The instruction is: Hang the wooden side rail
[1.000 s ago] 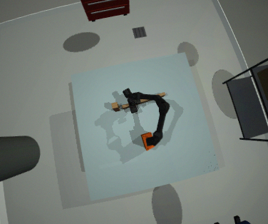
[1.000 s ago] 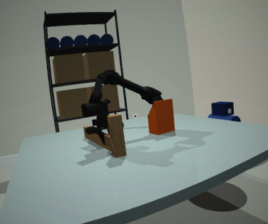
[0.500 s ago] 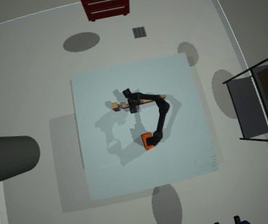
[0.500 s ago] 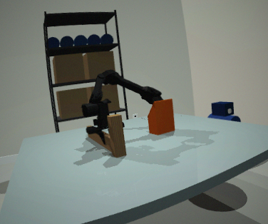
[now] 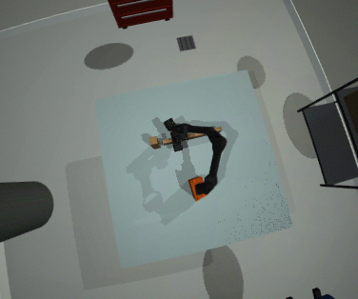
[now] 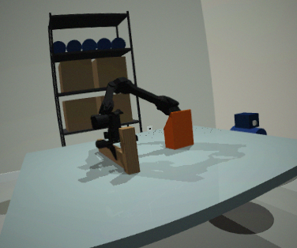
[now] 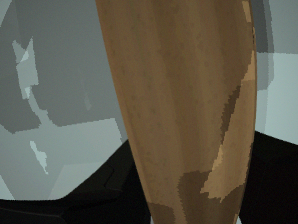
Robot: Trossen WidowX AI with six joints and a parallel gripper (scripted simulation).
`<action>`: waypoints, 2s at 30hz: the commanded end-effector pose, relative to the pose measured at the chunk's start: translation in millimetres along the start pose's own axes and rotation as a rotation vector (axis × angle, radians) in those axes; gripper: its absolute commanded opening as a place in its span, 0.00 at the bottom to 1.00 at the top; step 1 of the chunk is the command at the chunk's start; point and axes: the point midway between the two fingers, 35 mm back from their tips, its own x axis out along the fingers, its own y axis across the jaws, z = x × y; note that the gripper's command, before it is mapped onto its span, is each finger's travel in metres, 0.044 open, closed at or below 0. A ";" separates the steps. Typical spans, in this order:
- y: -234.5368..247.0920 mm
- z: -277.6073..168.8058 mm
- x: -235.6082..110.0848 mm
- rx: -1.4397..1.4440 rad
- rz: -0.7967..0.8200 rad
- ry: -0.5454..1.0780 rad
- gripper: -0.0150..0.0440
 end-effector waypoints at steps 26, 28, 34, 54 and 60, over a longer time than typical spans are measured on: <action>0.7 0.3 -5.1 0.031 0.003 -0.001 0.25; 0.7 0.2 -5.4 0.031 0.003 -0.001 0.25; 0.7 0.2 -6.4 0.031 0.003 -0.001 0.25; 0.7 0.2 -9.7 0.031 0.003 -0.001 0.25; 0.7 0.2 -10.7 0.031 0.003 0.000 0.25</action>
